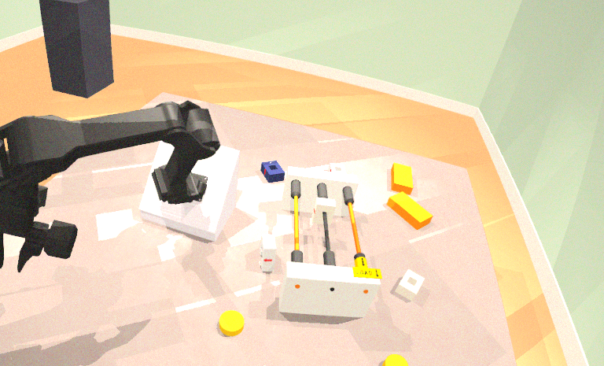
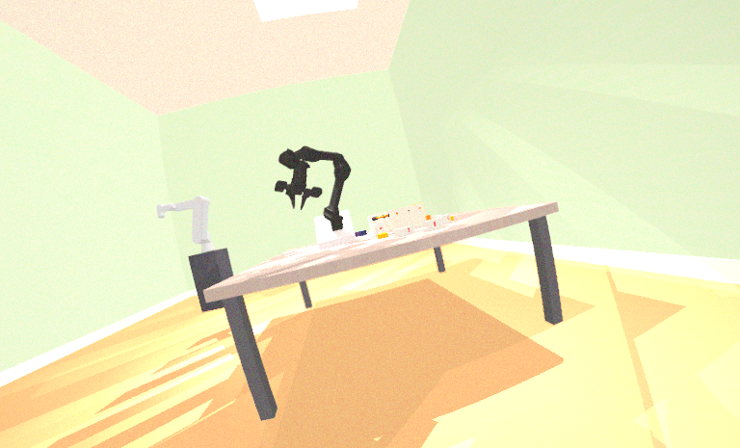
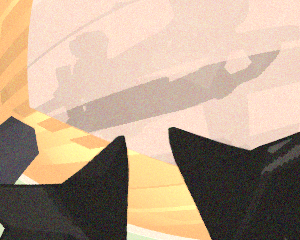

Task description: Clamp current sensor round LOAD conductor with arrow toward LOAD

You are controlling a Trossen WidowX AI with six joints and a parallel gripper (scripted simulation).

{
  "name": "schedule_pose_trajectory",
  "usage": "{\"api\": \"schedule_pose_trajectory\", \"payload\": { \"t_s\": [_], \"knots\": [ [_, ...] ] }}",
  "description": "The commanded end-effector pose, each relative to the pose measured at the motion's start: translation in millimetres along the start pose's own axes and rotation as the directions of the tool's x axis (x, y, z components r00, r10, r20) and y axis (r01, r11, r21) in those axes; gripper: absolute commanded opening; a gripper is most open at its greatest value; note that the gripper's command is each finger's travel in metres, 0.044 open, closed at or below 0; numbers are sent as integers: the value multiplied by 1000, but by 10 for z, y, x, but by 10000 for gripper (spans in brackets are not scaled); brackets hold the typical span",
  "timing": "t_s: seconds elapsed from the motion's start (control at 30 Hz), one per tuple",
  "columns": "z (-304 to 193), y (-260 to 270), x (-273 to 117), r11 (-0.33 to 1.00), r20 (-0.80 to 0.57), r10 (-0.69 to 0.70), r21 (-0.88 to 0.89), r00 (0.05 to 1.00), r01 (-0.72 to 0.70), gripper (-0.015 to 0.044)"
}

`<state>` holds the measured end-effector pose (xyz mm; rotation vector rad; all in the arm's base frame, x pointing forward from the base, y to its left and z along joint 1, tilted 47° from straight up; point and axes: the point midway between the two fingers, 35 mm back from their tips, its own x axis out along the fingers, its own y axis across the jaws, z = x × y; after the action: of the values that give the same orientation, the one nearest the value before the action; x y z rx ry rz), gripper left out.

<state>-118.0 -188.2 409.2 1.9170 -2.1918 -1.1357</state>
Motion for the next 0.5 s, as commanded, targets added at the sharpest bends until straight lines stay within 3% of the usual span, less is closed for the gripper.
{"api": "schedule_pose_trajectory", "payload": {
  "t_s": [0.0, 0.17, 0.37, 0.47],
  "knots": [
    [-8, -8, 8, 1000, -4, -3, -12, 1000, 3, 156],
    [-241, -257, 206, 949, -104, -94, -310, 990, 58, 288],
    [-580, -717, 392, 752, -237, -231, -659, 943, 19, 440],
    [-743, -995, 438, 618, -299, -303, -785, 905, -52, 440]
  ]
}}
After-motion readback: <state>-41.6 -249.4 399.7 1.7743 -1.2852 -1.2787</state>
